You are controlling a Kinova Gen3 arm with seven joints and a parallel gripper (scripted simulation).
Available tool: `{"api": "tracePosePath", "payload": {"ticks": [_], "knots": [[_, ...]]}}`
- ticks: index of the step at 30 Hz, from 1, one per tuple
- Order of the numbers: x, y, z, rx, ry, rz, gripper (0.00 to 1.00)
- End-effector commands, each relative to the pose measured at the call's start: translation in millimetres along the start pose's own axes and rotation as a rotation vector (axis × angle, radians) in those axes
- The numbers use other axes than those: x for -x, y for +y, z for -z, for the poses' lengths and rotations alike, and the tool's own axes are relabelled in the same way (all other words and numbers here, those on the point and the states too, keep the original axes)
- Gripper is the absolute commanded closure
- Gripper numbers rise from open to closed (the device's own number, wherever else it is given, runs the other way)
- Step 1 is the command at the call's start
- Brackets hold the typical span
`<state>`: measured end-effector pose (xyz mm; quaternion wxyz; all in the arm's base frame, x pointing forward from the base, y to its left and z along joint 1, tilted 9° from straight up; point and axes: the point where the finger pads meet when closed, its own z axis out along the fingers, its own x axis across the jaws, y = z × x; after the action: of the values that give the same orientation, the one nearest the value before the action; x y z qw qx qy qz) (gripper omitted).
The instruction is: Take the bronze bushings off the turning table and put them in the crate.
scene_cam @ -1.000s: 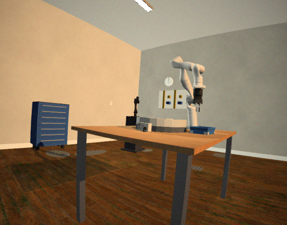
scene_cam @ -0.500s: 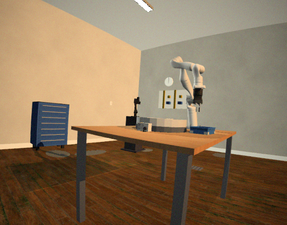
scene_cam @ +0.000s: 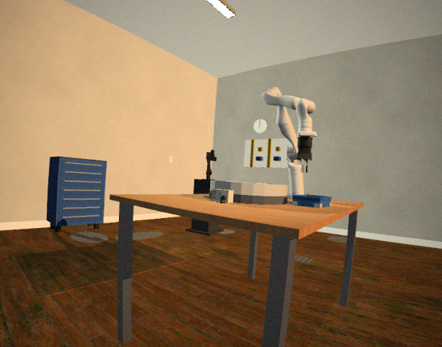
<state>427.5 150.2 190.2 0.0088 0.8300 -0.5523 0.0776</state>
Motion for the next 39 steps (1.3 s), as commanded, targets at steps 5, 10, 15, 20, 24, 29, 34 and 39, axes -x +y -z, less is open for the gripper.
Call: {"api": "tracePosePath", "payload": {"ticks": [5, 10, 15, 20, 24, 29, 34, 39], "knots": [[0, 0, 1, -0.002, 0.000, 0.000, 0.53], [0, 0, 1, -0.002, 0.000, 0.000, 0.53], [0, 0, 1, -0.002, 0.000, 0.000, 0.53], [0, 0, 1, -0.002, 0.000, 0.000, 0.53], [0, 0, 1, -0.002, 0.000, 0.000, 0.53], [-32, 32, -3, -0.002, 0.001, 0.000, 0.55], [-40, 41, -4, -0.002, 0.001, 0.000, 0.55], [-40, 41, -4, -0.002, 0.001, 0.000, 0.55]]}}
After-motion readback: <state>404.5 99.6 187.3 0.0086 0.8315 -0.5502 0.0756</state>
